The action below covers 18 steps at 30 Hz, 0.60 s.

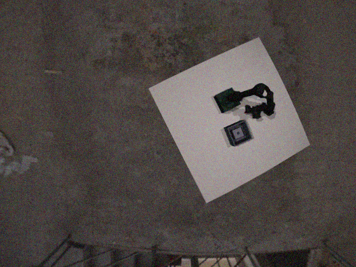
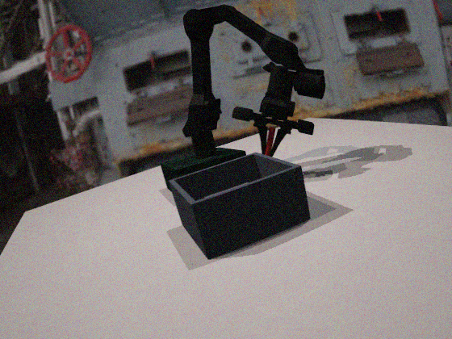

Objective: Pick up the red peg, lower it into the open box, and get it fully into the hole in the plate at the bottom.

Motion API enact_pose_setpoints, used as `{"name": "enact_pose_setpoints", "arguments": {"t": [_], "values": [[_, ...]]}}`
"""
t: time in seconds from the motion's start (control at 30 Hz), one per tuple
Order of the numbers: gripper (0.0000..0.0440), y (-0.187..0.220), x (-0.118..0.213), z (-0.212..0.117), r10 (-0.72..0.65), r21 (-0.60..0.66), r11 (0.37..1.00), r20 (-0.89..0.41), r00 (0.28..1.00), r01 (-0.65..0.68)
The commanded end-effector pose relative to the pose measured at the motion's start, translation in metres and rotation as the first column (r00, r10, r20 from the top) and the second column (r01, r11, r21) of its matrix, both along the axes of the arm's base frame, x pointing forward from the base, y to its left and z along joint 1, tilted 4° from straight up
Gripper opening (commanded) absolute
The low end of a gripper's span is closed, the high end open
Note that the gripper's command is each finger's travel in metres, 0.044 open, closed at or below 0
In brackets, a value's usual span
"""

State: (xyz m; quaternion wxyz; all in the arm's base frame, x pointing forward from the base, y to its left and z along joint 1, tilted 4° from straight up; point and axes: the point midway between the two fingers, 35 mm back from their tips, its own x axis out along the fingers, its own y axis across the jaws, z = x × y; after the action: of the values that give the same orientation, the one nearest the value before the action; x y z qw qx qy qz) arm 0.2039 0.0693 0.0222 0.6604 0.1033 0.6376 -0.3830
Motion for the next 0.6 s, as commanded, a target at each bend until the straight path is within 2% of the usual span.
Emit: {"name": "enact_pose_setpoints", "arguments": {"t": [0.0, 0.23, 0.57], "values": [[0.0, -0.006, 0.01, 0.017, -0.005, -0.012, 1.0, 0.033, 0.999, 0.005], [0.0, -0.022, 0.031, 0.046, -0.059, -0.035, 0.997, 0.094, 0.994, 0.063], [0.0, -0.059, 0.058, 0.065, -0.165, -0.043, 0.984, 0.171, 0.971, 0.175]]}}
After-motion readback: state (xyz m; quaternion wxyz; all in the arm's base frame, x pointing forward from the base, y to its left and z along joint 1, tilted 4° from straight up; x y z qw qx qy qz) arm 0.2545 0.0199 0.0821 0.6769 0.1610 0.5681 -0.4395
